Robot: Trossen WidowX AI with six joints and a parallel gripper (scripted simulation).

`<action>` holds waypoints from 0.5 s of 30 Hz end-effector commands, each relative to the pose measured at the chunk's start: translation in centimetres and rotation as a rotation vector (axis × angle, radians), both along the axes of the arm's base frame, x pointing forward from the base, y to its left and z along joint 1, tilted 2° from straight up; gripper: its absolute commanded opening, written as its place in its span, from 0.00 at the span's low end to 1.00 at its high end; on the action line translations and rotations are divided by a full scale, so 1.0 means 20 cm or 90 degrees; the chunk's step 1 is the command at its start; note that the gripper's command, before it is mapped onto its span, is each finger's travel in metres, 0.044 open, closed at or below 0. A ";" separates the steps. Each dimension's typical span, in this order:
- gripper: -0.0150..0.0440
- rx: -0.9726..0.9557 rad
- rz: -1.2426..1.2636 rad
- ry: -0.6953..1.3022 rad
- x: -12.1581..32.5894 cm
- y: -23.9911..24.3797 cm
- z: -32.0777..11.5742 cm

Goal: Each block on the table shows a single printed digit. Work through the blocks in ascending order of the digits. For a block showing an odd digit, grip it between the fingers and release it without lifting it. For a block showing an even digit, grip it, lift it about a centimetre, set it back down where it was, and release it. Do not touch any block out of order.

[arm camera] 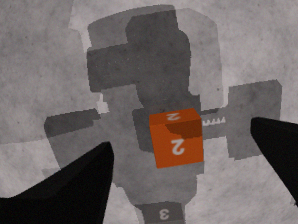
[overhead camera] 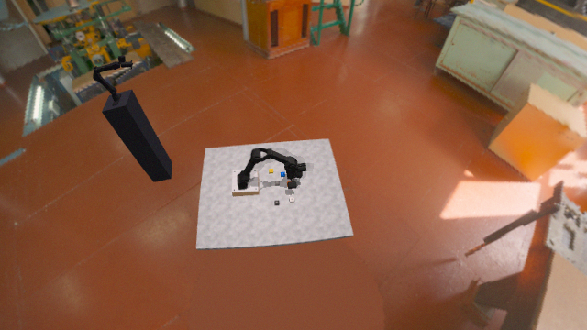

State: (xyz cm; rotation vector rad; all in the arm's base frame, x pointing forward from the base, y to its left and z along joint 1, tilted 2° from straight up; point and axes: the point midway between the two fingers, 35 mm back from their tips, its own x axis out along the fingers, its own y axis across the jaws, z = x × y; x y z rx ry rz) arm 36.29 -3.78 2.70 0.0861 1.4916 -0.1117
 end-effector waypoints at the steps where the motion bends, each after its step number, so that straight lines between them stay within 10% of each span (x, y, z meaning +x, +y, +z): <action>1: 0.93 -0.002 -0.003 0.003 0.00 0.00 -0.04; 11: 0.93 -0.002 -0.003 0.003 0.00 0.00 -0.11; 15: 0.75 -0.002 -0.003 0.003 0.00 0.00 -0.11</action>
